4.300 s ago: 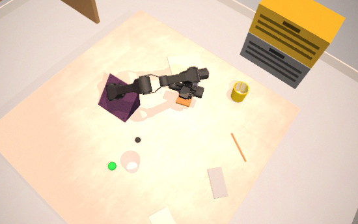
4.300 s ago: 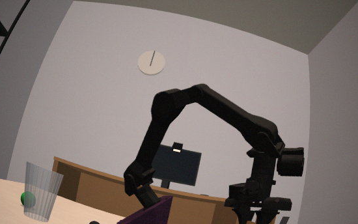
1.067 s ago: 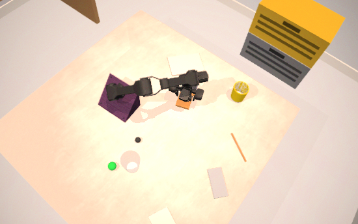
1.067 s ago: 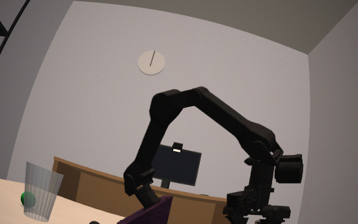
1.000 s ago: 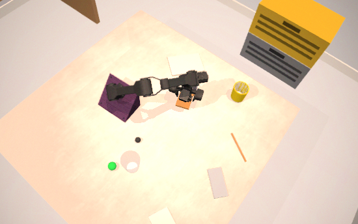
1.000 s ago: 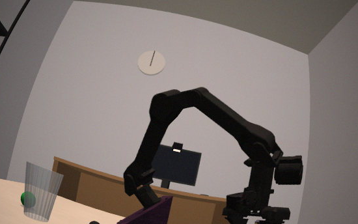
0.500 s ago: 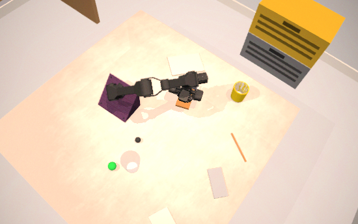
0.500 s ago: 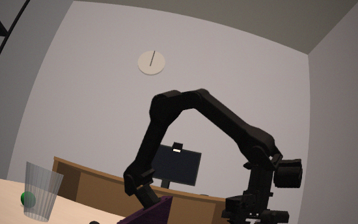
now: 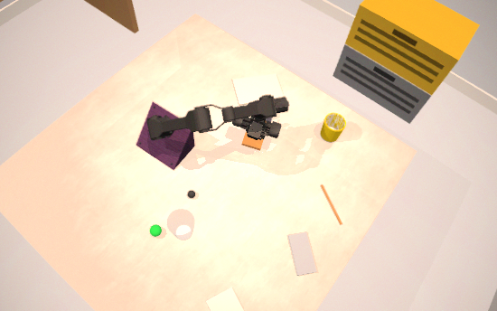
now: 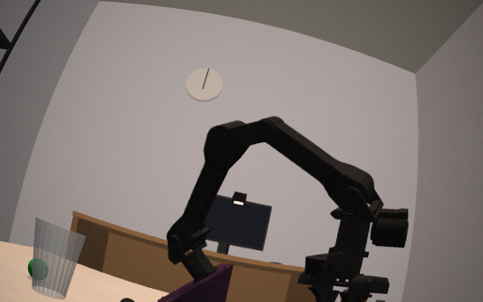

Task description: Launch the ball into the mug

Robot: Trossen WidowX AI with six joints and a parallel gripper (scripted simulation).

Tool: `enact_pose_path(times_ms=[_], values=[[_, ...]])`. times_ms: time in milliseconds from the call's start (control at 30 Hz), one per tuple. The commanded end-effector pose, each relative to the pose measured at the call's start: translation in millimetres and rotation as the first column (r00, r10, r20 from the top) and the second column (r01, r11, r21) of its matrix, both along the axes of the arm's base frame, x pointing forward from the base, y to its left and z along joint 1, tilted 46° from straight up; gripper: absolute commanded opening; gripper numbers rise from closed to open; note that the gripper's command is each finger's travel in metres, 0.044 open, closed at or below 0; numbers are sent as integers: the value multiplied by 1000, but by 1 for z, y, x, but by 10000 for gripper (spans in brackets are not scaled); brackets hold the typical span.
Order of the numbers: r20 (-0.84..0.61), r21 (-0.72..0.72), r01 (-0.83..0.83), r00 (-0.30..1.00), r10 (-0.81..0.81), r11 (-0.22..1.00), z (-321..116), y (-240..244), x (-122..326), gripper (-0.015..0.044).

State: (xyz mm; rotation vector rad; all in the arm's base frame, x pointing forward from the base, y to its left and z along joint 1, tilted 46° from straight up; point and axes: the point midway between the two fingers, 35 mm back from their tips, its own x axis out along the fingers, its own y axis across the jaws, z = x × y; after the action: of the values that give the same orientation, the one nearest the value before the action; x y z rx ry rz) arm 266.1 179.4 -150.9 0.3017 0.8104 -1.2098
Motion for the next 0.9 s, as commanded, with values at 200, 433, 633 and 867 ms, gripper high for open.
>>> enact_pose_path(times_ms=[200, 433, 633, 867], values=[[-33, 24, -63, 997, 63, 998, 20, 26, -1, 0], [-198, 13, -228, 954, 226, 974, 19, 26, 0, 0], [-334, 25, -364, 875, 351, 931, 18, 26, 2, 0], [-480, 65, -509, 738, 474, 858, 16, 29, 7, 0]])
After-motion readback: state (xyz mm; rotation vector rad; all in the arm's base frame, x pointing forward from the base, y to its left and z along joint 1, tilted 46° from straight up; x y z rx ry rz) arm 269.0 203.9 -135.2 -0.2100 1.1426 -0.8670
